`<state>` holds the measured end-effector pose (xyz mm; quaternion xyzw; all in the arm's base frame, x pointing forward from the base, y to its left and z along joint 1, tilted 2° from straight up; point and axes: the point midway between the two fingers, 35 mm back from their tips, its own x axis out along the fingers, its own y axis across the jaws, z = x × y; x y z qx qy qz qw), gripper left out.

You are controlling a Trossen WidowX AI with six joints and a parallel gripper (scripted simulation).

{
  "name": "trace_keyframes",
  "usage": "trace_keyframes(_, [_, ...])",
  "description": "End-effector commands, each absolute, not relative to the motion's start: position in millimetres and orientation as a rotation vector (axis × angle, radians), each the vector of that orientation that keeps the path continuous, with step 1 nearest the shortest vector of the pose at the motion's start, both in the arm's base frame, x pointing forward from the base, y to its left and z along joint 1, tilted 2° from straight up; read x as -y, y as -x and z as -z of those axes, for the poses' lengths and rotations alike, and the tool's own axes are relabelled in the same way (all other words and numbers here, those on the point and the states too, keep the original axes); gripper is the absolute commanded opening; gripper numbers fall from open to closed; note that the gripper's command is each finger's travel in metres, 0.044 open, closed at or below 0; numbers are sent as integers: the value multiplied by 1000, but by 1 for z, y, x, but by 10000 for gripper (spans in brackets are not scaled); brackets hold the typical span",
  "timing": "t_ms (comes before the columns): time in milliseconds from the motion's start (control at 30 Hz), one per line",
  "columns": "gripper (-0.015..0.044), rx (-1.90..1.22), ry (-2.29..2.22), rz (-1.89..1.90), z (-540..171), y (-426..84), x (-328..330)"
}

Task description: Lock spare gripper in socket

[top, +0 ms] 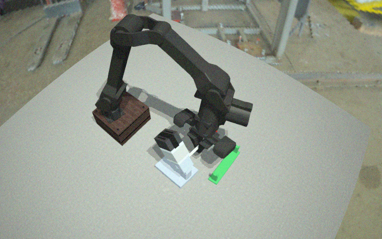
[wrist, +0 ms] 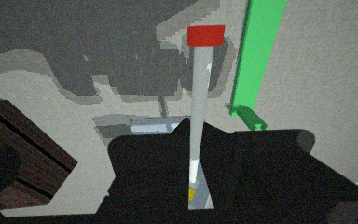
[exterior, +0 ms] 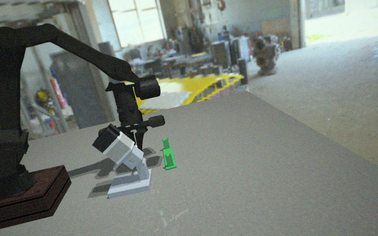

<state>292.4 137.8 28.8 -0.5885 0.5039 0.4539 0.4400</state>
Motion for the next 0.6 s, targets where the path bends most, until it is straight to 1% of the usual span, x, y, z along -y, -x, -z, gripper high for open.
trace_keyframes(0, [0,-1254,1469,-1126,-28,-292,-135])
trace_keyframes(567, [0,-1253,1469,-1126,-28,-293,-128])
